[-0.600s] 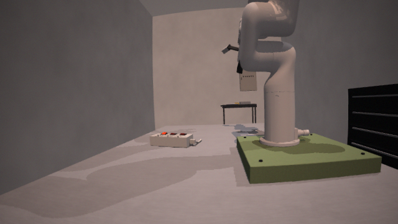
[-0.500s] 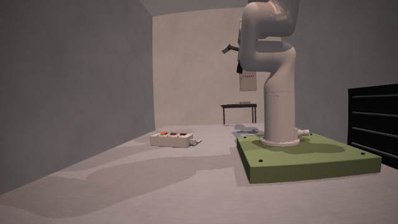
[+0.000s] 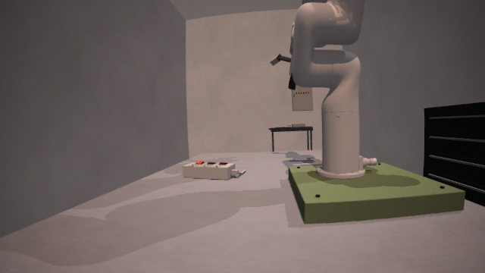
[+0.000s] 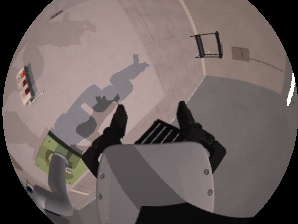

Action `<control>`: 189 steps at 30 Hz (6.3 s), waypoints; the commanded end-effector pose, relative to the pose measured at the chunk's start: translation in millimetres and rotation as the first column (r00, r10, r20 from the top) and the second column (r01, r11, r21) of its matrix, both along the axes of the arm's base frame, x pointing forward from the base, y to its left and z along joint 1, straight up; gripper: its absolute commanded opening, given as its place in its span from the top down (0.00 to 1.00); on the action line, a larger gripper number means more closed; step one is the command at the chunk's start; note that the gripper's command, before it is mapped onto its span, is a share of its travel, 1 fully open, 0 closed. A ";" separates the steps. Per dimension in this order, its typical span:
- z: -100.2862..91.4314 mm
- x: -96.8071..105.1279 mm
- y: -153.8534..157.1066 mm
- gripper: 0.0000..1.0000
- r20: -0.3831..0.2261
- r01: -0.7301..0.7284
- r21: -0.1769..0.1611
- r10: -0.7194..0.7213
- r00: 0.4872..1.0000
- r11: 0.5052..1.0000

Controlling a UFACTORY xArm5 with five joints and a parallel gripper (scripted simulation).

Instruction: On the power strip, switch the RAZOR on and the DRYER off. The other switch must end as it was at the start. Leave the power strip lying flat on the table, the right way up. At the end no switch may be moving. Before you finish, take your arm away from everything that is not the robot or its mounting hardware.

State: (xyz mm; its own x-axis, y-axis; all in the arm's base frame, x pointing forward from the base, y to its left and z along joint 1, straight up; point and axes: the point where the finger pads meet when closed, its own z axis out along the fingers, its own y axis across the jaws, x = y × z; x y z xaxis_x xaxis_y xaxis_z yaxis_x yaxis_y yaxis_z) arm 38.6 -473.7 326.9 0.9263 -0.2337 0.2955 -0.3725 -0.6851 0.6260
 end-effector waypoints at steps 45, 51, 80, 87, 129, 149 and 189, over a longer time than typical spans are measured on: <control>-79.1 167.2 16.8 1.00 -0.201 -0.586 0.360 0.673 0.711 0.726; -110.4 224.9 43.3 1.00 -0.197 -0.712 0.489 0.859 0.472 0.504; -239.7 390.1 245.8 1.00 0.207 -0.376 0.738 0.718 -0.665 -0.561; -239.7 390.1 245.8 1.00 0.207 -0.376 0.738 0.718 -0.665 -0.561; -239.7 390.1 245.8 1.00 0.207 -0.376 0.738 0.718 -0.665 -0.561; -239.7 390.0 246.0 1.00 0.205 -0.380 0.739 0.723 -0.659 -0.556; -243.7 353.3 285.6 1.00 -0.055 -0.556 0.774 0.907 0.418 0.303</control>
State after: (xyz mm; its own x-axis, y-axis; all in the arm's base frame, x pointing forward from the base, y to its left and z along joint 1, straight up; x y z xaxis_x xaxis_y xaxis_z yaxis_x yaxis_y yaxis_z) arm 396.1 -192.7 82.6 0.6189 0.7848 -0.0335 0.7730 -0.6161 -0.1512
